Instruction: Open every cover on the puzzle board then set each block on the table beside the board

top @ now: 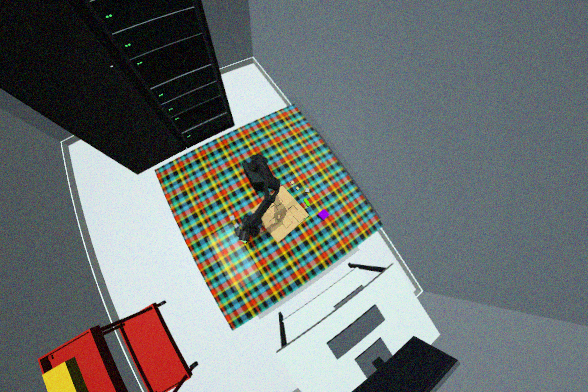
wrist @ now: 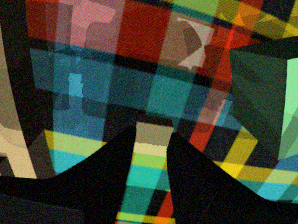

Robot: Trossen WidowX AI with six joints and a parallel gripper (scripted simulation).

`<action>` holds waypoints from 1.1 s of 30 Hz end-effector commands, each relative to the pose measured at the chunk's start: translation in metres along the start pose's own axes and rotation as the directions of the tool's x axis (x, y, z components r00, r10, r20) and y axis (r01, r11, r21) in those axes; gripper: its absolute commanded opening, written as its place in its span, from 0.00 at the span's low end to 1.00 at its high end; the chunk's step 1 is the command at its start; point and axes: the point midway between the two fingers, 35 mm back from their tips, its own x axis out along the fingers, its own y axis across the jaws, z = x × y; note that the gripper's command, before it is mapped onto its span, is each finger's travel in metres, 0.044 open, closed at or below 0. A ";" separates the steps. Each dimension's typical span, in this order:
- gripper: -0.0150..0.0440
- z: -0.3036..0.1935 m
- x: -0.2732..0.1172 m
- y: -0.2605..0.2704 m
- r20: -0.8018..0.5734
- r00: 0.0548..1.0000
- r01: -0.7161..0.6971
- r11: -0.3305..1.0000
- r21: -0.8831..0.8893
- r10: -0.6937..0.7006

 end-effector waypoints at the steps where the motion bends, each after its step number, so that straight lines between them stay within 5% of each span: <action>1: 0.39 -0.003 0.010 0.002 -0.003 1.000 -0.007 1.000 0.005 0.007; 11: 0.39 -0.004 0.018 0.003 -0.003 1.000 -0.008 1.000 0.005 0.008; 25: 1.00 -0.002 0.014 0.002 -0.003 1.000 -0.004 1.000 0.001 0.004; 33: 1.00 -0.001 -0.011 0.000 -0.003 1.000 -0.002 1.000 0.003 0.002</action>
